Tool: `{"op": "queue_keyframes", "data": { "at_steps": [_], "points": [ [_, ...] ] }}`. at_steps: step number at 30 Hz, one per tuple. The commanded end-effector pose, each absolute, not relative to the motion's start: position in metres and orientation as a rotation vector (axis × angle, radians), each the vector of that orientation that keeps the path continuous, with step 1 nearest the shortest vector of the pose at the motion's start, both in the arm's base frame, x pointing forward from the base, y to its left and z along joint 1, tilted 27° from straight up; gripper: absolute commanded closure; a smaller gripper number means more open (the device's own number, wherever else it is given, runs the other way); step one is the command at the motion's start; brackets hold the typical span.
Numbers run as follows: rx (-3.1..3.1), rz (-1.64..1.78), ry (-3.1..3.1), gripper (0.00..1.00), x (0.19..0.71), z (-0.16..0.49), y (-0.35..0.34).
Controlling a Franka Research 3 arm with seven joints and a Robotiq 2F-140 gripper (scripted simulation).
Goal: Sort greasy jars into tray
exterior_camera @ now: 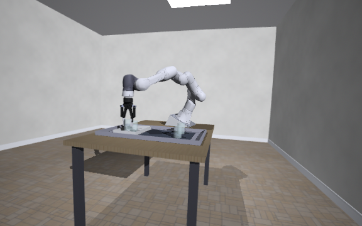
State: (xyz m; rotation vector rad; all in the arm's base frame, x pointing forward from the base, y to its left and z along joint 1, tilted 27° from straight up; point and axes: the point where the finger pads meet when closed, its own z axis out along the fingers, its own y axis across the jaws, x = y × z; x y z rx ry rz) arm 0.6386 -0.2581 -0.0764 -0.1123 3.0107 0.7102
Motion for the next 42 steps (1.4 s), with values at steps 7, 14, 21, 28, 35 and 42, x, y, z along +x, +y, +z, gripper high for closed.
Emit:
{"op": "queue_keyframes", "data": {
  "at_steps": [7, 14, 21, 28, 35, 42],
  "points": [
    [-0.12, 0.704, 3.004, 1.0, 0.642, -0.086, -0.253],
    [-0.12, 0.704, 3.004, 1.0, 0.642, -0.09, -0.25],
    [-0.12, 0.704, 3.004, 0.0, 0.642, -0.09, -0.25],
    [-0.12, 0.704, 3.004, 0.0, 0.642, -0.09, -0.25],
    [-0.12, 0.704, 3.004, 0.0, 0.642, -0.09, -0.25],
    [-0.12, 0.704, 3.004, 0.0, 0.642, -0.083, -0.254]
  ]
}}
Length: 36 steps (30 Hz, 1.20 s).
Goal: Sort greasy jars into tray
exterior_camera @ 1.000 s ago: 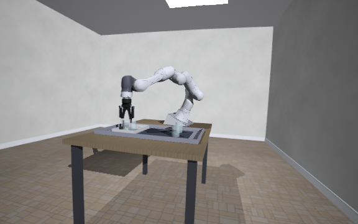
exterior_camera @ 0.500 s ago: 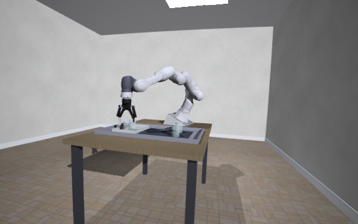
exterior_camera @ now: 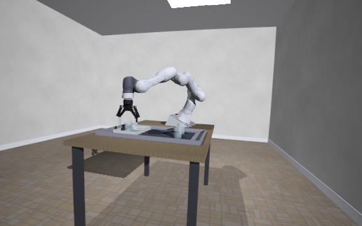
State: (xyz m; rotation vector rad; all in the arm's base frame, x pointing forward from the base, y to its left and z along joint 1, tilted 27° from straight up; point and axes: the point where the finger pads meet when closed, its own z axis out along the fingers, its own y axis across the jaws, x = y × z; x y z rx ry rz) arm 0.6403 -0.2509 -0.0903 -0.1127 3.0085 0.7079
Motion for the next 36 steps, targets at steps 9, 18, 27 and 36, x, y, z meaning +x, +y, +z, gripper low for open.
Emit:
{"op": "queue_keyframes", "data": {
  "at_steps": [9, 18, 27, 36],
  "points": [
    [-0.12, 0.704, 3.004, 0.0, 0.641, -0.052, -0.269],
    [-0.12, 0.704, 3.004, 0.0, 0.64, -0.028, -0.281],
    [-0.12, 0.704, 3.004, 0.0, 0.639, 0.0, -0.295],
    [-0.12, 0.704, 3.004, 0.0, 0.638, 0.01, -0.3]
  ]
}}
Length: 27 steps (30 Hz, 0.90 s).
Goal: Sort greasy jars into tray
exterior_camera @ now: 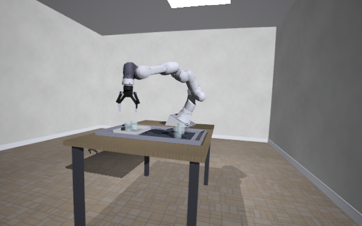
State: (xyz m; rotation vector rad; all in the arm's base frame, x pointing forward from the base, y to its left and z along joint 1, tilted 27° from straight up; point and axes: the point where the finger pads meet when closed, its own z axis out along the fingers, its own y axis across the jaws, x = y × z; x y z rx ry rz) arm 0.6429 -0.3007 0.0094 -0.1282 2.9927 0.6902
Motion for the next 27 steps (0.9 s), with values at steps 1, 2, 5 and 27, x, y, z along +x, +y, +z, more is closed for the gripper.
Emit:
{"op": "queue_keyframes", "data": {
  "at_steps": [1, 2, 5, 27],
  "points": [
    [-0.12, 0.704, 3.004, 0.0, 0.638, 0.01, -0.3],
    [-0.12, 0.704, 3.004, 0.0, 0.638, 0.01, -0.3],
    [-0.12, 0.704, 3.004, 0.0, 0.638, 0.01, -0.3],
    [-0.12, 0.704, 3.004, 0.0, 0.626, 0.064, -0.19]
  ]
}}
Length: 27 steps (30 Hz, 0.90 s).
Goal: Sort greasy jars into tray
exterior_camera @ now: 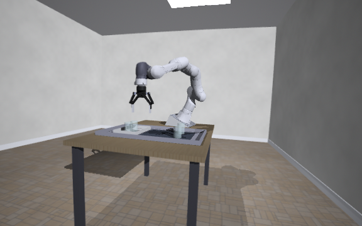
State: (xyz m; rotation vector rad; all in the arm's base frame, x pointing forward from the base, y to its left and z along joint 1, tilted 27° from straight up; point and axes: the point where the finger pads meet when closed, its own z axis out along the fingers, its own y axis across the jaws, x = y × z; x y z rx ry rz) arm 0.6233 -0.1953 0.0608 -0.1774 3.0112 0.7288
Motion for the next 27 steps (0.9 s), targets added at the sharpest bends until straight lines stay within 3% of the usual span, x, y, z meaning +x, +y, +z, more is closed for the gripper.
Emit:
{"op": "queue_keyframes", "data": {
  "at_steps": [1, 27],
  "points": [
    [-0.12, 0.704, 3.004, 0.0, 0.626, 0.068, -0.182],
    [-0.12, 0.704, 3.004, 0.0, 0.607, 0.155, -0.006]
  ]
}}
